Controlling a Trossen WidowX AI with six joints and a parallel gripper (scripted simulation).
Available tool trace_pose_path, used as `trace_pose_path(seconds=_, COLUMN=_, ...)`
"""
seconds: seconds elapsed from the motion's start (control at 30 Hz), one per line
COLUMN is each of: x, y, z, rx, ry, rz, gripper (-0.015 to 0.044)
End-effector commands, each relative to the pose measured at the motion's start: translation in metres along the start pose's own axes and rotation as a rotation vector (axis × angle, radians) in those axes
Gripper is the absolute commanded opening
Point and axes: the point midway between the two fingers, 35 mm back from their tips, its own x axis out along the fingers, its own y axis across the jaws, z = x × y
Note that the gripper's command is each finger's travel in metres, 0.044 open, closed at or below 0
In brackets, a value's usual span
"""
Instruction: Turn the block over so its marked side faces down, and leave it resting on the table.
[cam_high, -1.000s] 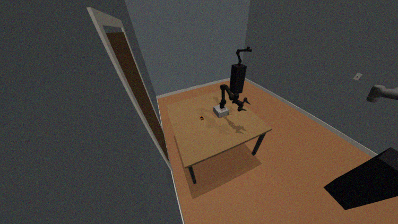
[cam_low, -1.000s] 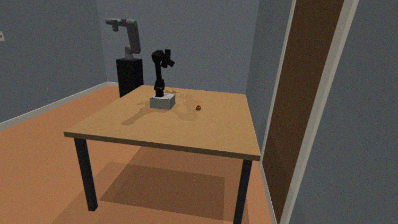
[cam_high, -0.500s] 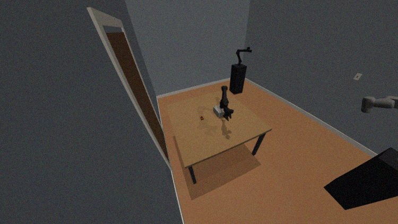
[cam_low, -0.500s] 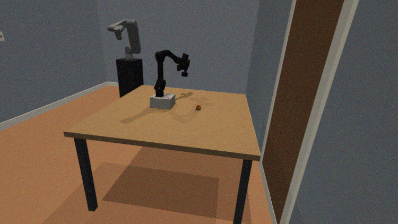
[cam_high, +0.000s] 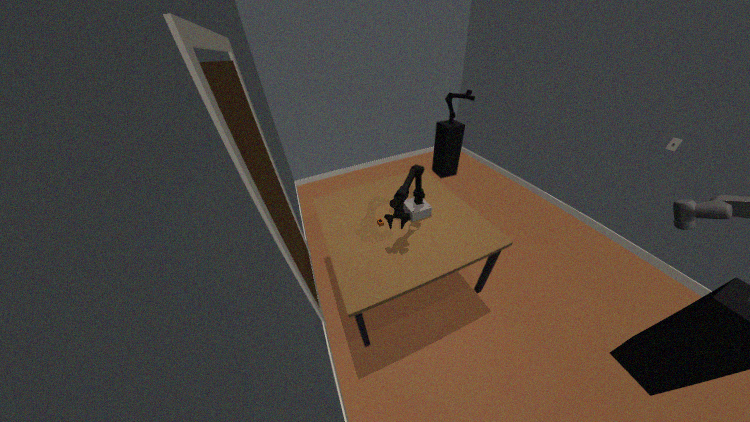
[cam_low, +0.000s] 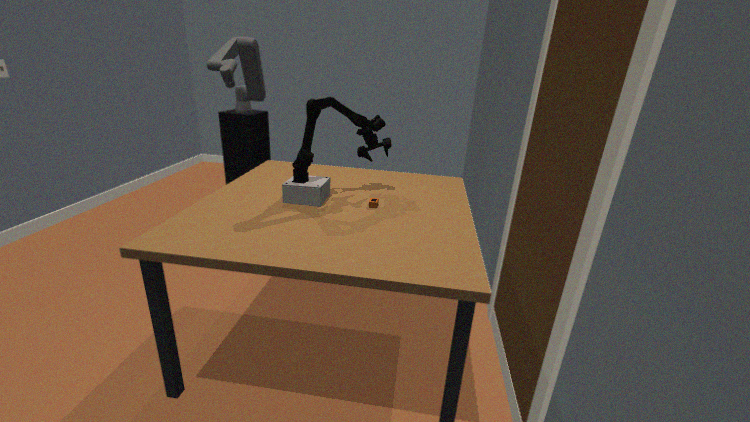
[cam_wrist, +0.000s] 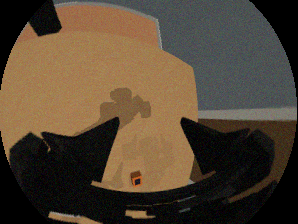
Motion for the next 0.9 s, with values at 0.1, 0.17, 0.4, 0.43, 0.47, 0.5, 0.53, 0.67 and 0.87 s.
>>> trace_pose_path(seconds=0.1, x=0.0, y=-0.023, z=-0.1, rx=0.528, ry=0.233, rz=0.012, gripper=0.044)
trace_pose_path(seconds=0.17, x=-0.004, y=-0.025, z=-0.13, rx=0.702, ry=0.305, rz=0.01, gripper=0.044)
trace_pose_path(seconds=0.4, x=-0.033, y=-0.014, z=-0.238, rx=1.398, ry=0.595, rz=-0.033, gripper=0.044)
trace_pose_path(seconds=0.43, x=-0.038, y=-0.011, z=-0.25, rx=1.487, ry=0.633, rz=-0.043, gripper=0.044)
trace_pose_path(seconds=0.47, x=-0.042, y=-0.008, z=-0.258, rx=1.547, ry=0.66, rz=-0.05, gripper=0.044)
trace_pose_path(seconds=0.5, x=-0.044, y=-0.007, z=-0.262, rx=1.557, ry=0.665, rz=-0.051, gripper=0.044)
trace_pose_path(seconds=0.53, x=-0.049, y=-0.004, z=-0.269, rx=1.574, ry=0.673, rz=-0.054, gripper=0.044)
trace_pose_path(seconds=0.67, x=-0.05, y=-0.003, z=-0.271, rx=1.581, ry=0.676, rz=-0.054, gripper=0.044)
trace_pose_path(seconds=0.87, x=-0.03, y=0.006, z=-0.281, rx=1.581, ry=0.676, rz=-0.054, gripper=0.044)
